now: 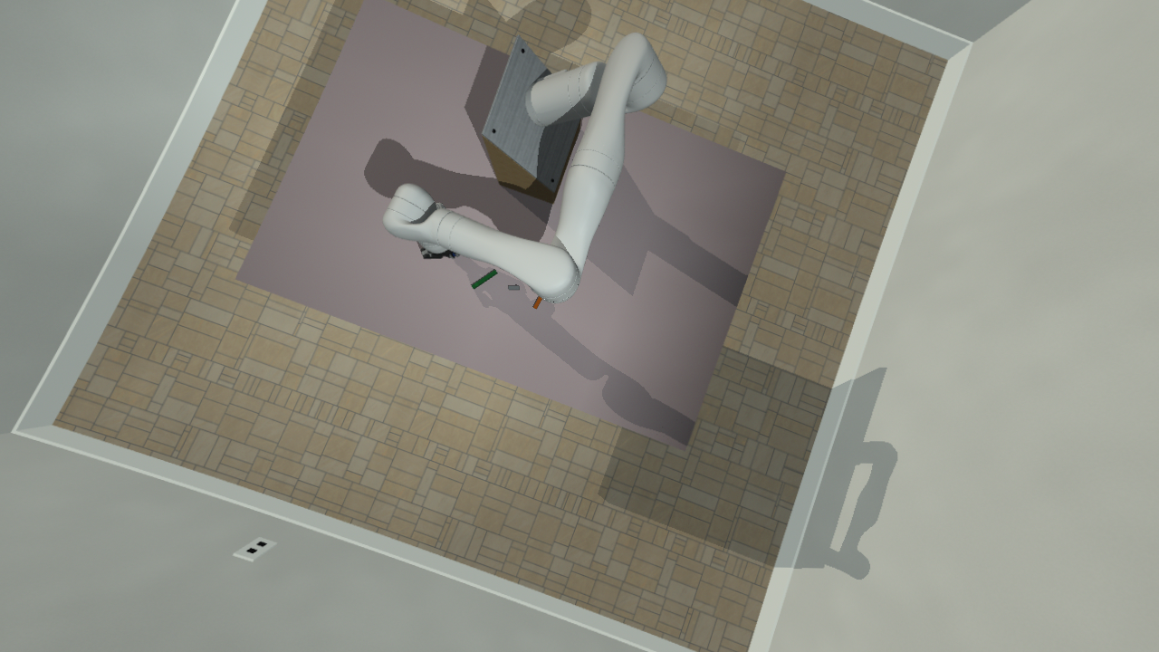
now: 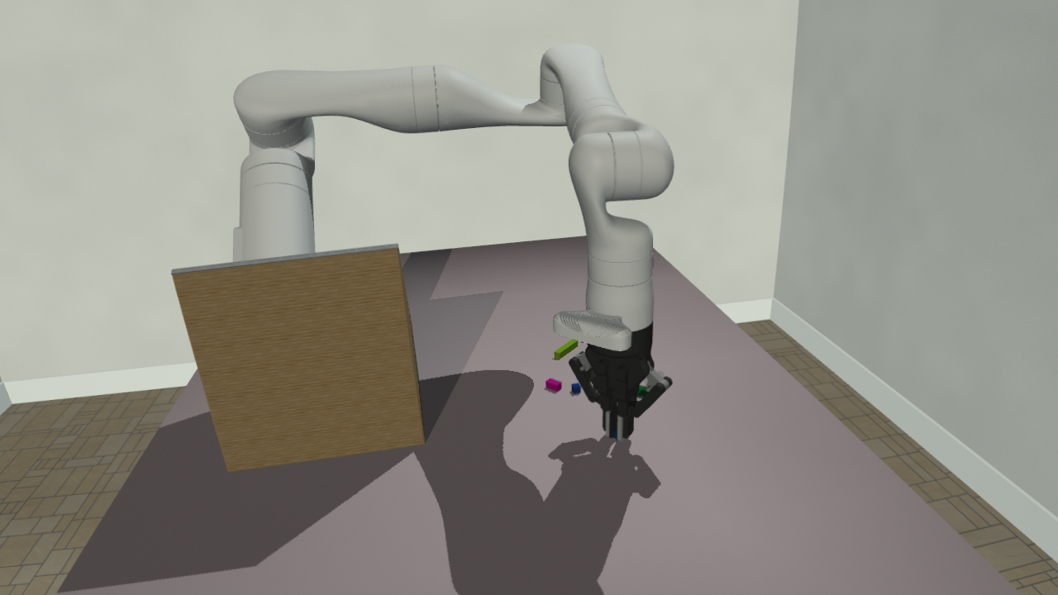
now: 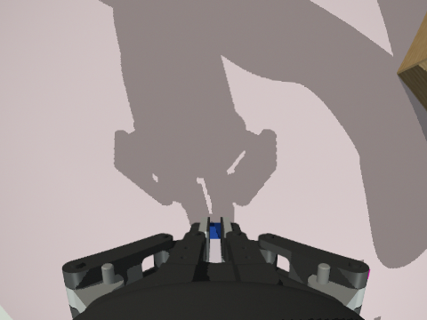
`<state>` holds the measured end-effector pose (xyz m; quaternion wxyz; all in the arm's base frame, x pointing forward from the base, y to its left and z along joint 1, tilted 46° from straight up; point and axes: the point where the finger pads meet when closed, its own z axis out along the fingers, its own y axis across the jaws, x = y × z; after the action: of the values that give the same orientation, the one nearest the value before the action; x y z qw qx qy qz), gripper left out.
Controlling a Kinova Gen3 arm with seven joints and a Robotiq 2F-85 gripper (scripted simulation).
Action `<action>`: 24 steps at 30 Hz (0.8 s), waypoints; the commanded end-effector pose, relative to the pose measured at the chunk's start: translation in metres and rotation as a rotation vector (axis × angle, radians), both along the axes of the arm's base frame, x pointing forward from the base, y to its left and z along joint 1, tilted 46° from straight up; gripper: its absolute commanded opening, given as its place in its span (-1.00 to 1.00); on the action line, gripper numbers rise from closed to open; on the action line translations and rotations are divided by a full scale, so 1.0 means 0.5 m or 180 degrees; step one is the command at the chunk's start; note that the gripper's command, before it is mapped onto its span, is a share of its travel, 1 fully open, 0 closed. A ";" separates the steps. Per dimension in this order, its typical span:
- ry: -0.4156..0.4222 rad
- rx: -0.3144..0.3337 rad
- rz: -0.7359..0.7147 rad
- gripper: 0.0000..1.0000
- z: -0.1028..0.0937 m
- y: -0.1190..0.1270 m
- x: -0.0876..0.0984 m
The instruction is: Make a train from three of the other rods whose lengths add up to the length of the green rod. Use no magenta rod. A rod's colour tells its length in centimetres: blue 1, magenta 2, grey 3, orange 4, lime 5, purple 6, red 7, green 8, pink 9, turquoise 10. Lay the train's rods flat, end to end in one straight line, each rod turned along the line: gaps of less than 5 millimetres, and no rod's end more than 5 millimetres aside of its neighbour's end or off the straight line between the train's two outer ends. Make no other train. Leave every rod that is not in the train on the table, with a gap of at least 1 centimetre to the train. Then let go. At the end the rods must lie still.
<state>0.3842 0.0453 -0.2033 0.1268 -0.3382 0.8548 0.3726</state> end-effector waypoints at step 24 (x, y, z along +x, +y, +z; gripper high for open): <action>-0.0003 -0.0003 -0.0003 -0.75 0.001 -0.002 0.001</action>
<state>0.3842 0.0453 -0.2033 0.1268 -0.3382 0.8548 0.3726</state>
